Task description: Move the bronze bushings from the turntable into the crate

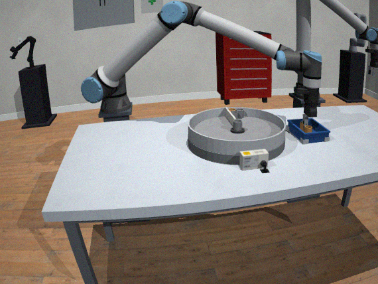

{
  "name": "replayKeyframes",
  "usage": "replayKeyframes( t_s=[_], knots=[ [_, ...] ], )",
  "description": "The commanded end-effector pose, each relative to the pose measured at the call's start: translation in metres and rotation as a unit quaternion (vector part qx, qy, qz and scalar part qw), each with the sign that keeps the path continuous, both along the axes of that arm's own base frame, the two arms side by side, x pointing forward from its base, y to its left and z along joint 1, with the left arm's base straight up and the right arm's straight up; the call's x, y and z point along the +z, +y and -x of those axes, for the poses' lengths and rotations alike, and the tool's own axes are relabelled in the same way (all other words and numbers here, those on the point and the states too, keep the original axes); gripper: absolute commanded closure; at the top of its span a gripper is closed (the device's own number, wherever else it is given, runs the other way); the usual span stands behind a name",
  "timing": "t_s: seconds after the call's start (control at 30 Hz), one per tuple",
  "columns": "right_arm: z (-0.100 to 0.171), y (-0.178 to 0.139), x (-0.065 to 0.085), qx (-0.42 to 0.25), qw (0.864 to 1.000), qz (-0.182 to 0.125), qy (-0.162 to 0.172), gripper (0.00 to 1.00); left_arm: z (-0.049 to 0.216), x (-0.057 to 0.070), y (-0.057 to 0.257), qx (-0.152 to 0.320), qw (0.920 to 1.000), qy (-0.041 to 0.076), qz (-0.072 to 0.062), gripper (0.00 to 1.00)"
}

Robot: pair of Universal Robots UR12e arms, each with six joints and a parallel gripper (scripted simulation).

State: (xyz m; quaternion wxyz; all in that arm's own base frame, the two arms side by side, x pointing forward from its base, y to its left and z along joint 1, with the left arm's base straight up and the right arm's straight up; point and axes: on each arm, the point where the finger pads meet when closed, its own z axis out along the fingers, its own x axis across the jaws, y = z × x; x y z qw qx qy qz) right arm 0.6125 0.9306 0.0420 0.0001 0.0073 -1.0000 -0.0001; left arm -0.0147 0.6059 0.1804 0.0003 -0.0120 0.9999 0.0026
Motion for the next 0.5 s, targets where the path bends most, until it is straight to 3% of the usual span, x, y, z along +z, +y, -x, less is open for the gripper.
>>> replayKeyframes(
  t_s=[0.0,0.27,0.3,0.47],
  knots=[
    [0.0023,0.0015,0.0002,0.001,1.000,-0.001,0.000,1.00,0.0017,-0.0033,-0.0021,0.002,1.0000,0.000,0.003,0.00],
    [0.0023,0.0015,0.0002,0.001,1.000,-0.001,0.000,1.00,0.0017,-0.0033,-0.0021,0.002,1.0000,0.000,0.003,0.00],
    [0.0023,0.0015,0.0002,0.001,1.000,-0.001,0.000,0.62,0.0017,-0.0033,-0.0021,0.002,1.0000,0.000,0.003,0.00],
    [0.0023,0.0015,0.0002,0.001,1.000,-0.001,0.000,0.62,0.0017,-0.0033,-0.0021,0.002,1.0000,0.000,0.003,0.00]
  ],
)
